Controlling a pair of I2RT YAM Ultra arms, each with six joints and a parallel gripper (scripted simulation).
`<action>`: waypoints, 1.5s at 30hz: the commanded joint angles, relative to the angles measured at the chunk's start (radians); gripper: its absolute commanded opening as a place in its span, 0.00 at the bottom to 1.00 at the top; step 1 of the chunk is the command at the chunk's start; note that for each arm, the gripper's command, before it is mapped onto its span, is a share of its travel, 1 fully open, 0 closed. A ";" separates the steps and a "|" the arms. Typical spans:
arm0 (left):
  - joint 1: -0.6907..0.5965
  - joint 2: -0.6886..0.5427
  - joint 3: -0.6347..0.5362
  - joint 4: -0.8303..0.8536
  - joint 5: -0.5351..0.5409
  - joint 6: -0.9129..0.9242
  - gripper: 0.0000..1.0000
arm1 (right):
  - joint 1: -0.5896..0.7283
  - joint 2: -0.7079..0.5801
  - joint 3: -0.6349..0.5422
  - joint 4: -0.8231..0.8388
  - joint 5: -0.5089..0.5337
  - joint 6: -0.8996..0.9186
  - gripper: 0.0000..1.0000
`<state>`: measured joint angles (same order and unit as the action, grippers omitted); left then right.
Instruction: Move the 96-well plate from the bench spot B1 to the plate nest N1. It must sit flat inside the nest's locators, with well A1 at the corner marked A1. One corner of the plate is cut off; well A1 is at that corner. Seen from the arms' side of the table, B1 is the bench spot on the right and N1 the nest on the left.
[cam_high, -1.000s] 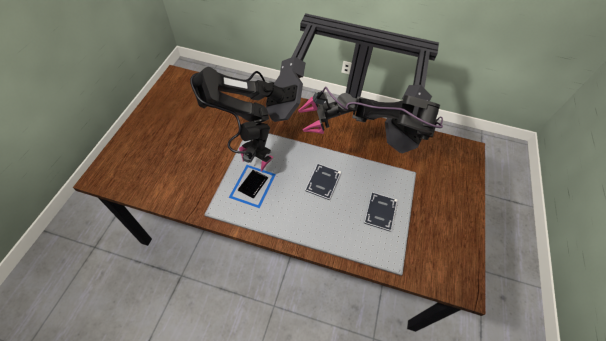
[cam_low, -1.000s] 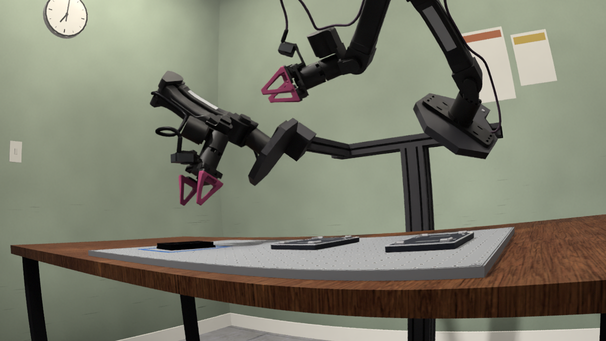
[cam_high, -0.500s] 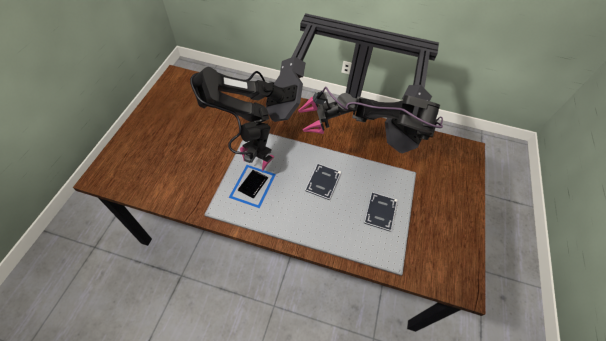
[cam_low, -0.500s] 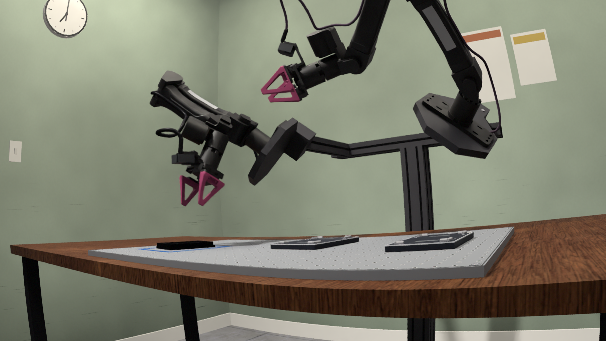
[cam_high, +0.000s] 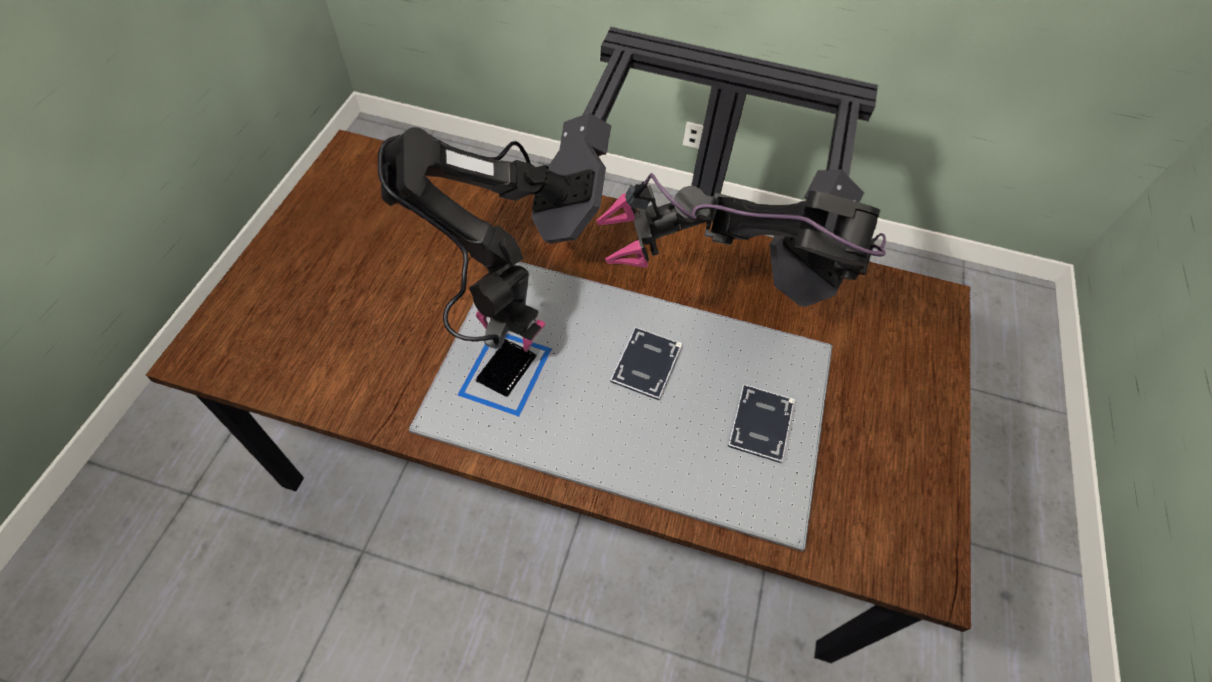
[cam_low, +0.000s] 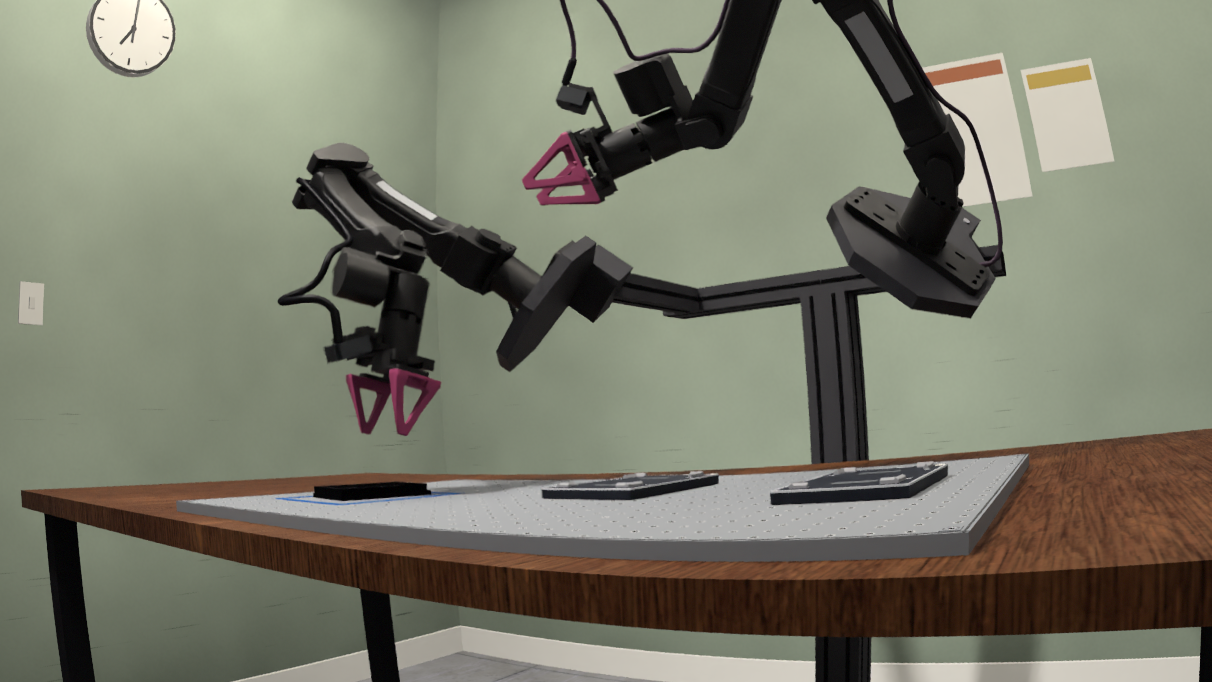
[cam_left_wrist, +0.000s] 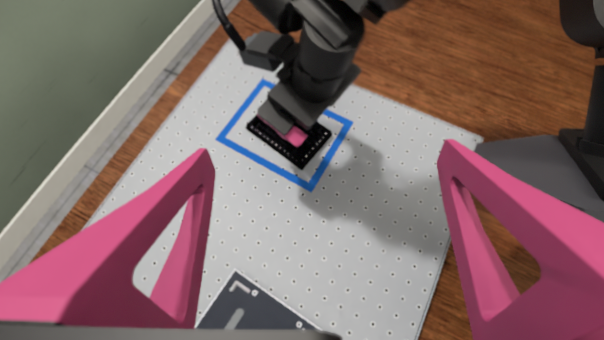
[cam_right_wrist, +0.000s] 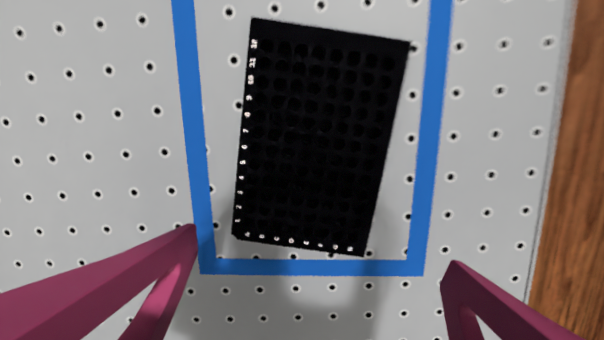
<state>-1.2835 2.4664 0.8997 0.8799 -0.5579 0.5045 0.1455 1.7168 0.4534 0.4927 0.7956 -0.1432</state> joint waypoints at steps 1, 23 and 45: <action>-0.013 -0.017 0.004 -0.005 0.016 -0.010 1.00 | -0.011 -0.004 0.109 -0.257 -0.026 0.088 1.00; -0.013 -0.017 0.004 -0.005 0.016 -0.010 1.00 | -0.059 0.119 0.370 -0.480 -0.063 0.160 1.00; -0.013 -0.017 0.004 -0.005 0.016 -0.010 1.00 | -0.125 0.209 0.385 -0.359 -0.096 0.086 1.00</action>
<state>-1.2835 2.4664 0.8997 0.8799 -0.5579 0.5045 0.0219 1.9144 0.8051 0.0921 0.7155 -0.0326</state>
